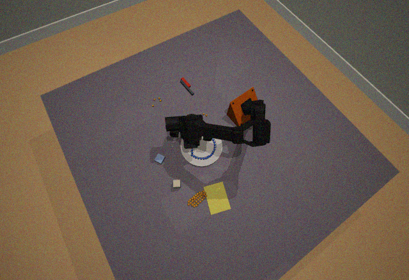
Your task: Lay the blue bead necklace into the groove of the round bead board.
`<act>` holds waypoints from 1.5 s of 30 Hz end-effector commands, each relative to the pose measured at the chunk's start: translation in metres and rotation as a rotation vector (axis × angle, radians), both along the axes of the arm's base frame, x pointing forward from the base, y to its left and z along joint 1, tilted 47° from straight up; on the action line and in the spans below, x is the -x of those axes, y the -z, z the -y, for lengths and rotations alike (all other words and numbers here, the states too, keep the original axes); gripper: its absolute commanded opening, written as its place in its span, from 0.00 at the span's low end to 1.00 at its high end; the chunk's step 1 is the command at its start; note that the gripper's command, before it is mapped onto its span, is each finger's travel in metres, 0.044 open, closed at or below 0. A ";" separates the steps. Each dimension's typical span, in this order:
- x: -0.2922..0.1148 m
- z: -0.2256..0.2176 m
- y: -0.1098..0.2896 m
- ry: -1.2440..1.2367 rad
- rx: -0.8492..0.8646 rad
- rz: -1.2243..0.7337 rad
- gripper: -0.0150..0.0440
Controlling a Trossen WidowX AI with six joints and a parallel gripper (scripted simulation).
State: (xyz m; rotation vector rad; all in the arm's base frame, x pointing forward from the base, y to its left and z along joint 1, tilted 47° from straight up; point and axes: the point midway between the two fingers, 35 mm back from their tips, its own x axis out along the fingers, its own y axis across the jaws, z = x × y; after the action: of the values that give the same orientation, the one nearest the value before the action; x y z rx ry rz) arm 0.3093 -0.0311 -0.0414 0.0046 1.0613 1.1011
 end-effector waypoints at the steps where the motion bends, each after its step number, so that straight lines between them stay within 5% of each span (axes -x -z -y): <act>1: 0.000 0.000 0.000 -0.001 0.001 0.001 0.28; 45: -0.003 0.009 0.000 0.004 -0.003 -0.003 0.25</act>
State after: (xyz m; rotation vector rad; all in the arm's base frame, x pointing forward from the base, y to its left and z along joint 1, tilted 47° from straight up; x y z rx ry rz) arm 0.3120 -0.0389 -0.0393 0.0106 1.0578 1.0957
